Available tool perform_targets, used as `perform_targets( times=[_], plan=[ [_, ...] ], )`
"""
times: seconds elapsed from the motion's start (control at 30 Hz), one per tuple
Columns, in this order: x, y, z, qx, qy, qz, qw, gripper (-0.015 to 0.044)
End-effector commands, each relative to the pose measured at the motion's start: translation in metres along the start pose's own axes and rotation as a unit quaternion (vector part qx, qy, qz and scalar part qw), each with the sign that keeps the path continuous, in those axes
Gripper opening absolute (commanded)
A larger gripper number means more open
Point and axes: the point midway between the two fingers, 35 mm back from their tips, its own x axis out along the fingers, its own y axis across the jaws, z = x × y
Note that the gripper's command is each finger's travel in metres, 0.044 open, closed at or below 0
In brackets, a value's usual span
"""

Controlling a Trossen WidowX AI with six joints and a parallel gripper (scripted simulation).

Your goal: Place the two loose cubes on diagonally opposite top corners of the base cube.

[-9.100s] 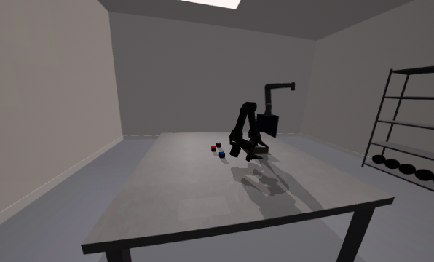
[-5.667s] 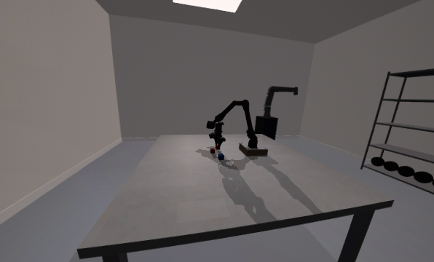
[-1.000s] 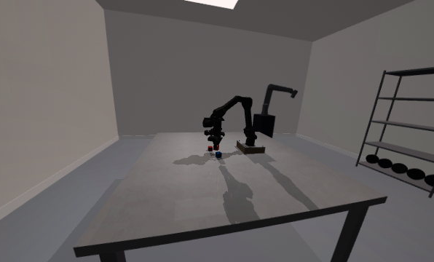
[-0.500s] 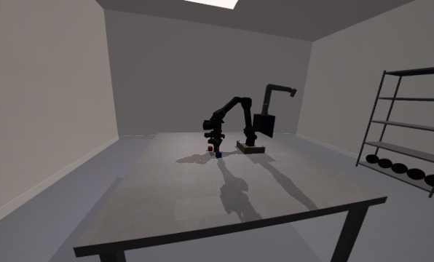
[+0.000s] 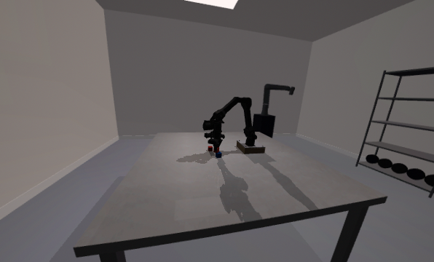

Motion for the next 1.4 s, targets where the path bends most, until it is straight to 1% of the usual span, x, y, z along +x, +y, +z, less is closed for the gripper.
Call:
perform_targets(
  times=[0.0, 0.07, 0.23, 0.77, 0.9, 0.93, 0.97, 1.0, 1.17, 1.37],
  plan=[
    [0.000, 0.001, 0.000, 0.001, 0.000, 0.001, 1.000, 0.0157],
    [0.000, 0.001, 0.000, 0.001, 0.000, 0.001, 1.000, 0.0205],
    [0.000, 0.001, 0.000, 0.001, 0.000, 0.001, 1.000, 0.0205],
    [-0.030, 0.000, 0.000, 0.000, 0.000, 0.000, 1.000, 0.0205],
    [-0.030, 0.000, 0.000, 0.000, 0.000, 0.000, 1.000, 0.0205],
    [-0.029, -0.001, 0.001, 0.006, 0.000, 0.000, 1.000, 0.0231],
    [-0.030, -0.003, 0.005, 0.022, 0.000, 0.000, 1.000, 0.0258],
    [-0.033, -0.007, 0.011, 0.050, -0.001, 0.000, 0.999, 0.0265],
    [-0.049, -0.035, 0.046, 0.220, -0.002, -0.001, 0.976, 0.0265],
    [-0.068, -0.076, 0.082, 0.414, -0.004, -0.001, 0.910, 0.0265]
  ],
)
